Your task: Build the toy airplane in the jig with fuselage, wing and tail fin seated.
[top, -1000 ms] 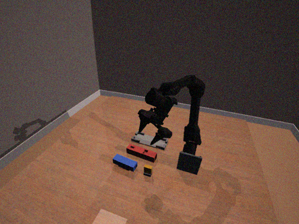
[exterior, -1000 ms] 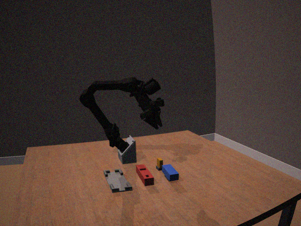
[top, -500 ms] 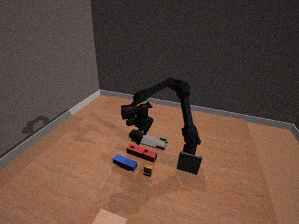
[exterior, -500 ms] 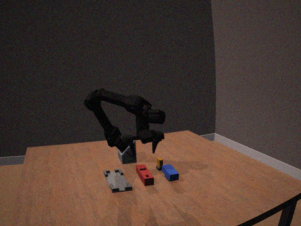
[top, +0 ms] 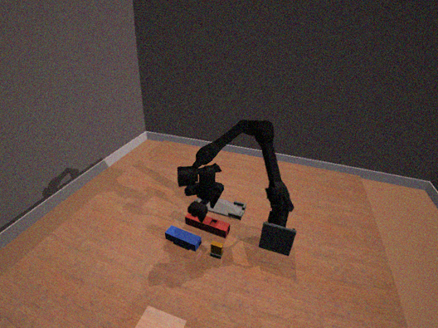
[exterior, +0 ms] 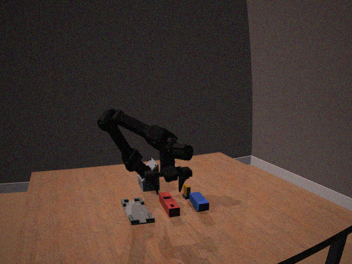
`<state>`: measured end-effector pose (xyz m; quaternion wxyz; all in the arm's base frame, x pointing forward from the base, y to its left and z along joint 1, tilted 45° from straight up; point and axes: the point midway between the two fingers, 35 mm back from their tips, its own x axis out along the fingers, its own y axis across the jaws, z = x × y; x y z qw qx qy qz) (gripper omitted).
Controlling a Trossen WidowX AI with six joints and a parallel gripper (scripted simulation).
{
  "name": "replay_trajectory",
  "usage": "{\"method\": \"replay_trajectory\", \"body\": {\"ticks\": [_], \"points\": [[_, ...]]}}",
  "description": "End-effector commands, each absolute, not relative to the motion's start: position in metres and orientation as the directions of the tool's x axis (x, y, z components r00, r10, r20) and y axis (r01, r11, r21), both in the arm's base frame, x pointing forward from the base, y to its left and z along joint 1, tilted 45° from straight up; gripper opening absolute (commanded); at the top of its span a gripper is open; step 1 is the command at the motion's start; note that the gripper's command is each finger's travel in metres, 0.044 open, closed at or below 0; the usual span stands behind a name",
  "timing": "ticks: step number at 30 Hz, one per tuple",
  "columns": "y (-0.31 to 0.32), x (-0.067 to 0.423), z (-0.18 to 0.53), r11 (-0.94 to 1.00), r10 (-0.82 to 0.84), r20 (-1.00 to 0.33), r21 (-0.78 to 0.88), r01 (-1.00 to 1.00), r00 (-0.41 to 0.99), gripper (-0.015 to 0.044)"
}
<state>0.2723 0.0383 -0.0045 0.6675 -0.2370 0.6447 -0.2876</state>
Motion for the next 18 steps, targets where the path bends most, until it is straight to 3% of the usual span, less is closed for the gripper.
{"method": "replay_trajectory", "body": {"ticks": [1, 18], "points": [[0.028, 0.271, -0.015, 0.716, -0.697, -0.717, -0.695, 0.067, 0.002, 0.0440], [0.014, 0.272, -0.030, 0.716, -0.696, -0.718, -0.695, 0.067, 0.002, 0.0440]]}}
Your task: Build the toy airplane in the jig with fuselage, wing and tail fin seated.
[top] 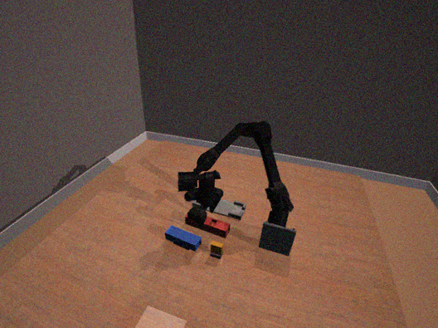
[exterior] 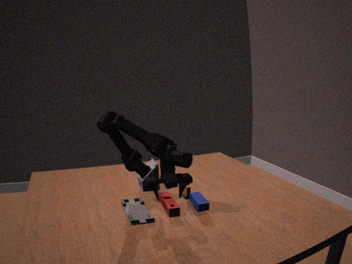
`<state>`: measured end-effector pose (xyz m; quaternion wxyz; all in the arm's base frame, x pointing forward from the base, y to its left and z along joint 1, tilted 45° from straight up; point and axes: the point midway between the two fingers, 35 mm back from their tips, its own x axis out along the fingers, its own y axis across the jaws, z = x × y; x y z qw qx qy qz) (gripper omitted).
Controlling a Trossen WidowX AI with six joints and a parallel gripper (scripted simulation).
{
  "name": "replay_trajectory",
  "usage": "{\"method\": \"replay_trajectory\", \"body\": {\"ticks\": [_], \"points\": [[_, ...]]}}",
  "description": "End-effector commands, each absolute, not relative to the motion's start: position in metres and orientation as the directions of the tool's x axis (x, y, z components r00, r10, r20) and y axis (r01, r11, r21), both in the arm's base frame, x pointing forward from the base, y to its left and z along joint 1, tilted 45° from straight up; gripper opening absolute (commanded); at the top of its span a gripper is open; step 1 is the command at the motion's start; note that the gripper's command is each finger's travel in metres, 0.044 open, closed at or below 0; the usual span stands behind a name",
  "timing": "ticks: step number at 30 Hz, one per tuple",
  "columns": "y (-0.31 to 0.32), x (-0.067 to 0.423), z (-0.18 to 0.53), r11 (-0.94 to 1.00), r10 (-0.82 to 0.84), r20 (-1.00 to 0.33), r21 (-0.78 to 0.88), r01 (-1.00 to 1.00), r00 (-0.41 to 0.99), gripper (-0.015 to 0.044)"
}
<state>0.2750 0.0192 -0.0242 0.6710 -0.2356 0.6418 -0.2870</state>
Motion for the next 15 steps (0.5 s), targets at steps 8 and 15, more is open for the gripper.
{"method": "replay_trajectory", "body": {"ticks": [8, 15], "points": [[0.005, 0.272, -0.039, 0.716, -0.697, -0.717, -0.695, 0.067, 0.002, 0.0440], [-0.003, 0.271, -0.047, 0.715, -0.698, -0.716, -0.696, 0.067, 0.002, 0.0440]]}}
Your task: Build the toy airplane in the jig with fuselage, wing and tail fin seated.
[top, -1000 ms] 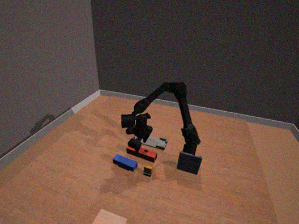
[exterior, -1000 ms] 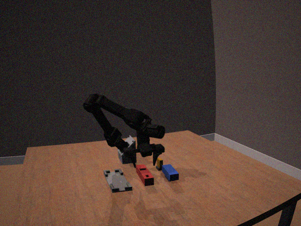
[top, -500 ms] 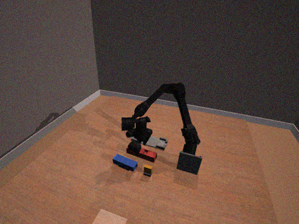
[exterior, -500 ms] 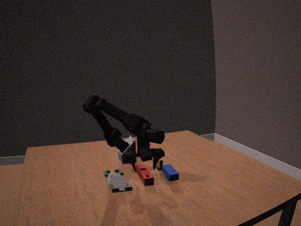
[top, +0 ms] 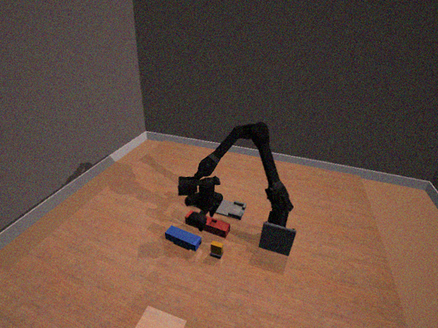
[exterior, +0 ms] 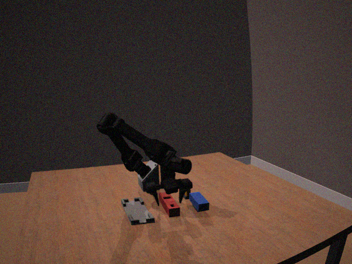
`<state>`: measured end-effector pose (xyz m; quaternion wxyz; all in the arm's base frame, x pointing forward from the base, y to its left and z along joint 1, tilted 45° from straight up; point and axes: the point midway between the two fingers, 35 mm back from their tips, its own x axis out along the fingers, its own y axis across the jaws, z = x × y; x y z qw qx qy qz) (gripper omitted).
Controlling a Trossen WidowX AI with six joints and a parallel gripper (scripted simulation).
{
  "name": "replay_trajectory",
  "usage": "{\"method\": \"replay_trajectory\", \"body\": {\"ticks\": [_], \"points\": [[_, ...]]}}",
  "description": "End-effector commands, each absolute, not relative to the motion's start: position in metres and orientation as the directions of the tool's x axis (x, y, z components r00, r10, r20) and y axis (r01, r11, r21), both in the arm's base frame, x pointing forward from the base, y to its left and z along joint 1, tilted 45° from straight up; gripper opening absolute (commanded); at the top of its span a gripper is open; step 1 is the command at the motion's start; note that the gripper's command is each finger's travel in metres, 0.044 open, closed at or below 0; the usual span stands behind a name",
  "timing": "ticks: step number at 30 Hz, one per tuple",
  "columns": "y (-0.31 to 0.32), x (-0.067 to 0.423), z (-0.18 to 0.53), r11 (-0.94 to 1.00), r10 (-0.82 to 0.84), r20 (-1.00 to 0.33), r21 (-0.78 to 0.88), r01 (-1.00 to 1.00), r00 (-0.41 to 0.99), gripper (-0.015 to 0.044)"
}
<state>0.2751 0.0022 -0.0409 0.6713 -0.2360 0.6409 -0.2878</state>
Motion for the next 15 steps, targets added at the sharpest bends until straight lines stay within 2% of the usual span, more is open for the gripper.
{"method": "replay_trajectory", "body": {"ticks": [1, 4, 13, 15], "points": [[-0.0045, 0.2708, -0.0478, 0.714, -0.698, -0.716, -0.696, 0.067, 0.002, 0.0440], [-0.0061, 0.2706, -0.0493, 0.714, -0.698, -0.716, -0.697, 0.067, 0.002, 0.0440], [-0.0061, 0.2706, -0.0493, 0.714, -0.698, -0.716, -0.697, 0.067, 0.002, 0.0204], [-0.0061, 0.2706, -0.0493, 0.714, -0.698, -0.716, -0.697, 0.067, 0.002, 0.0190]]}}
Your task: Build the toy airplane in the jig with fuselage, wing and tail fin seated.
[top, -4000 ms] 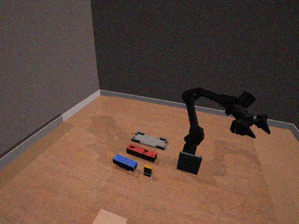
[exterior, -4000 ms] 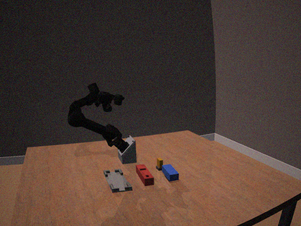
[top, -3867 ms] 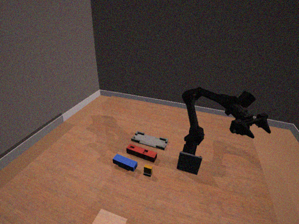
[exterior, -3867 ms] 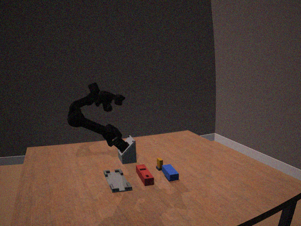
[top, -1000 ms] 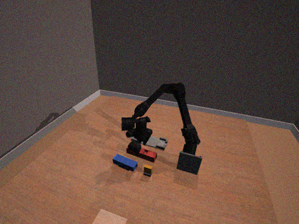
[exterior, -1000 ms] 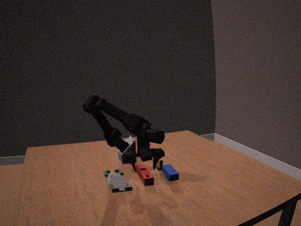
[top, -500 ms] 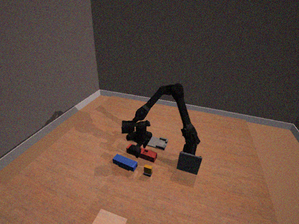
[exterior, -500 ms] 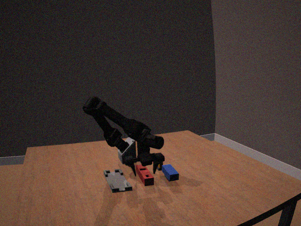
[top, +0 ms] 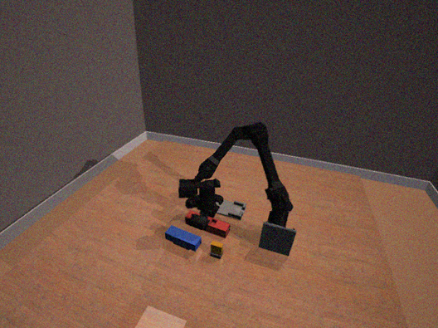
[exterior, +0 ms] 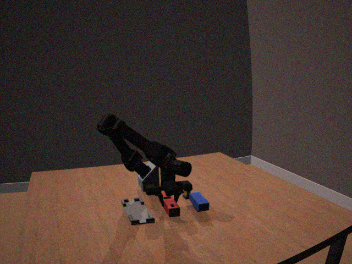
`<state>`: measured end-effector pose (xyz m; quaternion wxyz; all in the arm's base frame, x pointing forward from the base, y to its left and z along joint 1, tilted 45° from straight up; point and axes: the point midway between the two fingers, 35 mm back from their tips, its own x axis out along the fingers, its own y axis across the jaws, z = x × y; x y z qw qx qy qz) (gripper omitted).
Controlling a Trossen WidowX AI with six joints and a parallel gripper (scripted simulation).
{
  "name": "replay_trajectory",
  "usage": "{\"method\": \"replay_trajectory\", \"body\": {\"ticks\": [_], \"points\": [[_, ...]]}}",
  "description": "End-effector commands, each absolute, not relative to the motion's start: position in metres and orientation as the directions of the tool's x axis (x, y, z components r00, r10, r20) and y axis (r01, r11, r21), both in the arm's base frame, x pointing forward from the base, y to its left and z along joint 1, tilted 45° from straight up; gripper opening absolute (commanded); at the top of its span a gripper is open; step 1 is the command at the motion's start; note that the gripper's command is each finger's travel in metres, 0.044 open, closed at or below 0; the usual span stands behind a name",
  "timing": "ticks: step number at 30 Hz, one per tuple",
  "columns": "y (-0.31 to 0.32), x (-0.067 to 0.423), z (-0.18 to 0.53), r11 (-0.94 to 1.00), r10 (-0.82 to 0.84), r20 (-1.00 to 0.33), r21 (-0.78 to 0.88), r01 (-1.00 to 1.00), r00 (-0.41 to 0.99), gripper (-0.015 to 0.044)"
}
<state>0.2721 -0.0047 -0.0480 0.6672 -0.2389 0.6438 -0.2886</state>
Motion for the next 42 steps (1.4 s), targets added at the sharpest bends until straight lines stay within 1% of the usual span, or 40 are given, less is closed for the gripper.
{"method": "replay_trajectory", "body": {"ticks": [1, 5, 11, 42], "points": [[-0.006, 0.271, -0.049, 0.714, -0.698, -0.716, -0.697, 0.067, 0.002, 0.0184], [-0.006, 0.271, -0.049, 0.714, -0.698, -0.716, -0.697, 0.067, 0.002, 0.0157], [0.002, 0.273, -0.043, 0.716, -0.696, -0.718, -0.695, 0.067, 0.003, 0.0000], [0.069, 0.275, 0.022, 0.721, -0.691, -0.722, -0.690, 0.065, 0.002, 0.0000]]}}
